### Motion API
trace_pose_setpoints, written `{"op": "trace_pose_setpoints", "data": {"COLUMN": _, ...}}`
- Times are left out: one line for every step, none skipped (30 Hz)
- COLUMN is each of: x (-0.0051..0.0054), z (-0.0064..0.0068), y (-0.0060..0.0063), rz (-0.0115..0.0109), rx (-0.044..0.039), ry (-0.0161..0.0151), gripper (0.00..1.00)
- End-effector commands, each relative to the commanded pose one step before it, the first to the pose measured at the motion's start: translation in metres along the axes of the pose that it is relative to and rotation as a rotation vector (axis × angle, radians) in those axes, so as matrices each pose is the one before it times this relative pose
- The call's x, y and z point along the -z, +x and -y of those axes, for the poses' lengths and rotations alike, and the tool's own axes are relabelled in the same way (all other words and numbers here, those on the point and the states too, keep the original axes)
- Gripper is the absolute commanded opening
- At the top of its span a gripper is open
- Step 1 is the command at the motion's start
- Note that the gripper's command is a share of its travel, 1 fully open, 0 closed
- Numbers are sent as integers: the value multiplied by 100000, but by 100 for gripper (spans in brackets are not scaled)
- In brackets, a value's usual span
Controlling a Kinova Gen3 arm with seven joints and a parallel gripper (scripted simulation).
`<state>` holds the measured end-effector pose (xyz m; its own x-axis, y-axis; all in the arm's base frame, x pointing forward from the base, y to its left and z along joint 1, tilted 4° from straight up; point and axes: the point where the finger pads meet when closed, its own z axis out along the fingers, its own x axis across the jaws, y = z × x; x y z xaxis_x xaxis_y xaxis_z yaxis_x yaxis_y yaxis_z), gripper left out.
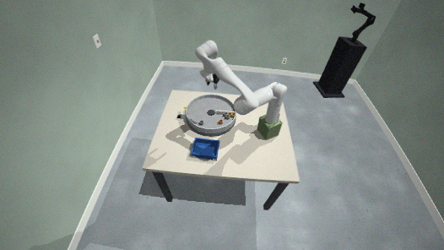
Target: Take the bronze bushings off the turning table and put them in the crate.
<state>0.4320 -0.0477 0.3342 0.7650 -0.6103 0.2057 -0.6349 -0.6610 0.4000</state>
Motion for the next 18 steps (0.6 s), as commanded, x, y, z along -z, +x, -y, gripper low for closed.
{"op": "trace_pose_setpoints", "data": {"x": 49, "z": -766, "y": 196, "rz": 1618, "rx": -1306, "ry": 4381, "gripper": 100}}
{"op": "trace_pose_setpoints", "data": {"x": 0, "z": 0, "y": 0, "rz": 0, "rx": 0, "ry": 0, "gripper": 100}}
{"op": "trace_pose_setpoints", "data": {"x": 0, "z": 0, "y": 0, "rz": 0, "rx": 0, "ry": 0, "gripper": 100}}
{"op": "trace_pose_setpoints", "data": {"x": 0, "z": 0, "y": 0, "rz": 0, "rx": 0, "ry": 0, "gripper": 100}}
{"op": "trace_pose_setpoints", "data": {"x": 0, "z": 0, "y": 0, "rz": 0, "rx": 0, "ry": 0, "gripper": 100}}
{"op": "trace_pose_setpoints", "data": {"x": 0, "z": 0, "y": 0, "rz": 0, "rx": 0, "ry": 0, "gripper": 100}}
{"op": "trace_pose_setpoints", "data": {"x": 0, "z": 0, "y": 0, "rz": 0, "rx": 0, "ry": 0, "gripper": 100}}
{"op": "trace_pose_setpoints", "data": {"x": 0, "z": 0, "y": 0, "rz": 0, "rx": 0, "ry": 0, "gripper": 100}}
{"op": "trace_pose_setpoints", "data": {"x": 0, "z": 0, "y": 0, "rz": 0, "rx": 0, "ry": 0, "gripper": 100}}
{"op": "trace_pose_setpoints", "data": {"x": 0, "z": 0, "y": 0, "rz": 0, "rx": 0, "ry": 0, "gripper": 100}}
{"op": "trace_pose_setpoints", "data": {"x": 0, "z": 0, "y": 0, "rz": 0, "rx": 0, "ry": 0, "gripper": 100}}
{"op": "trace_pose_setpoints", "data": {"x": -413, "z": 309, "y": 50, "rz": 1544, "rx": 3091, "ry": 3817, "gripper": 100}}
{"op": "trace_pose_setpoints", "data": {"x": -415, "z": 265, "y": 80, "rz": 1564, "rx": 3030, "ry": 3881, "gripper": 100}}
{"op": "trace_pose_setpoints", "data": {"x": -424, "z": 246, "y": 95, "rz": 1564, "rx": 3030, "ry": 3881, "gripper": 100}}
{"op": "trace_pose_setpoints", "data": {"x": -431, "z": 226, "y": 109, "rz": 1564, "rx": 3030, "ry": 3881, "gripper": 100}}
{"op": "trace_pose_setpoints", "data": {"x": -438, "z": 206, "y": 122, "rz": 1564, "rx": 3030, "ry": 3881, "gripper": 100}}
{"op": "trace_pose_setpoints", "data": {"x": 0, "z": 0, "y": 0, "rz": 0, "rx": 0, "ry": 0, "gripper": 100}}
{"op": "trace_pose_setpoints", "data": {"x": 0, "z": 0, "y": 0, "rz": 0, "rx": 0, "ry": 0, "gripper": 100}}
